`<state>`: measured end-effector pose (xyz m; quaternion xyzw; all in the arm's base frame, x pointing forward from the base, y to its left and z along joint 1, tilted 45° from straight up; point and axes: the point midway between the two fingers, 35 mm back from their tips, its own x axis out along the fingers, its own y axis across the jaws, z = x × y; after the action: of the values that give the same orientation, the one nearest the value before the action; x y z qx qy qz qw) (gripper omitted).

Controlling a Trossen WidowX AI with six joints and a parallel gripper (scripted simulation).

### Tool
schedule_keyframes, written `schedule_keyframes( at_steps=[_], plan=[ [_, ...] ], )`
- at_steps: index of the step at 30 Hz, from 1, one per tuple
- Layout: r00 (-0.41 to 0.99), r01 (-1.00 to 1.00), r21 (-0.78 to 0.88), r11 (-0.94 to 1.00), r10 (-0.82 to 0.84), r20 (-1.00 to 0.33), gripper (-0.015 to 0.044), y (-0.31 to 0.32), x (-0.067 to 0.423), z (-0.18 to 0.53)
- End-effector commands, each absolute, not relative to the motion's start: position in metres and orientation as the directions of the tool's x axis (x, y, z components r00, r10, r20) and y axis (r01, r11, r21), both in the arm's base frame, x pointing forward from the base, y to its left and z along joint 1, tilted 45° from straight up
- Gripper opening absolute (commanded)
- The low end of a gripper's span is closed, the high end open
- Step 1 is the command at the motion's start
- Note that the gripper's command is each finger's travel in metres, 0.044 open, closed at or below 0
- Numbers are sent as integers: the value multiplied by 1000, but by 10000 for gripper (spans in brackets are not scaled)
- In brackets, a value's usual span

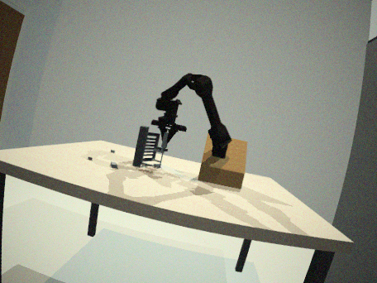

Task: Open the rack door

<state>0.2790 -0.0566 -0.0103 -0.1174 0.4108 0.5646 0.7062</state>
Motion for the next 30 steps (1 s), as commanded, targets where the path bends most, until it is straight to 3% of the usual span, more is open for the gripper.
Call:
schedule_keyframes(
  at_steps=[1,30],
  plan=[
    [32,-845,355,401,699,-714,19,-52,272,-5],
    [30,-469,610,639,701,-712,19,-12,239,32]
  ],
)
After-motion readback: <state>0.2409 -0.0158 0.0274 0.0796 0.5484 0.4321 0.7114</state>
